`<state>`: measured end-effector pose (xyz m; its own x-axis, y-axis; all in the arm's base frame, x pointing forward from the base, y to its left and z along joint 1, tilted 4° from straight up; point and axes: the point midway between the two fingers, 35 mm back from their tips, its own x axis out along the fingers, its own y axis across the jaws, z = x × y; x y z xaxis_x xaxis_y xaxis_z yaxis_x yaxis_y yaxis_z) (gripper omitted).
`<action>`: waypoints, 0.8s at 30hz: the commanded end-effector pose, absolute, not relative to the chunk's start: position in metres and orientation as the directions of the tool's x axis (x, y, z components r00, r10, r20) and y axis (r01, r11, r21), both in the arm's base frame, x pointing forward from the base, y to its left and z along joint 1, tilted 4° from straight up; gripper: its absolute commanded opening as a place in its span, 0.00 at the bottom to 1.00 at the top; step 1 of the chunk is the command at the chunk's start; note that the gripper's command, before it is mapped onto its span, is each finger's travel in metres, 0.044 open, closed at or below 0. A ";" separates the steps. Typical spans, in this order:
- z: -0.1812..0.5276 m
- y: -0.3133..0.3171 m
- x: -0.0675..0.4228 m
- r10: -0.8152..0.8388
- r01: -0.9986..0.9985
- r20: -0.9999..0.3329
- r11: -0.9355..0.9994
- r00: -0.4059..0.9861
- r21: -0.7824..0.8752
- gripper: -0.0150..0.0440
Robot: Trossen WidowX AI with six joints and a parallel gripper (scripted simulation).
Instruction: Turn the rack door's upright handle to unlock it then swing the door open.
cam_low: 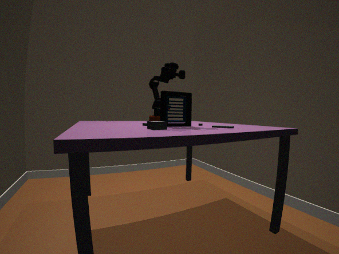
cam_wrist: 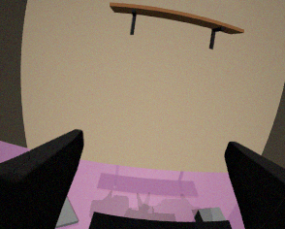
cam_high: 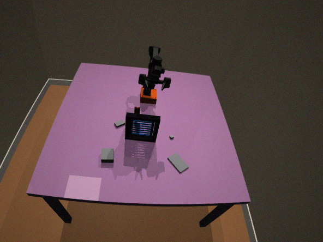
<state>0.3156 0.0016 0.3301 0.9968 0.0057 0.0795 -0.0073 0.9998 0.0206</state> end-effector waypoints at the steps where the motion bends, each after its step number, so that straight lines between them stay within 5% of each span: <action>1: 0.330 0.001 0.316 0.005 -0.007 0.076 1.000 0.997 0.020 0.89; 5: 0.324 -0.002 0.326 -0.004 0.004 0.000 1.000 1.000 -0.001 0.74; 24: 0.286 -0.027 0.365 -0.050 0.027 -0.408 0.998 0.911 -0.063 0.74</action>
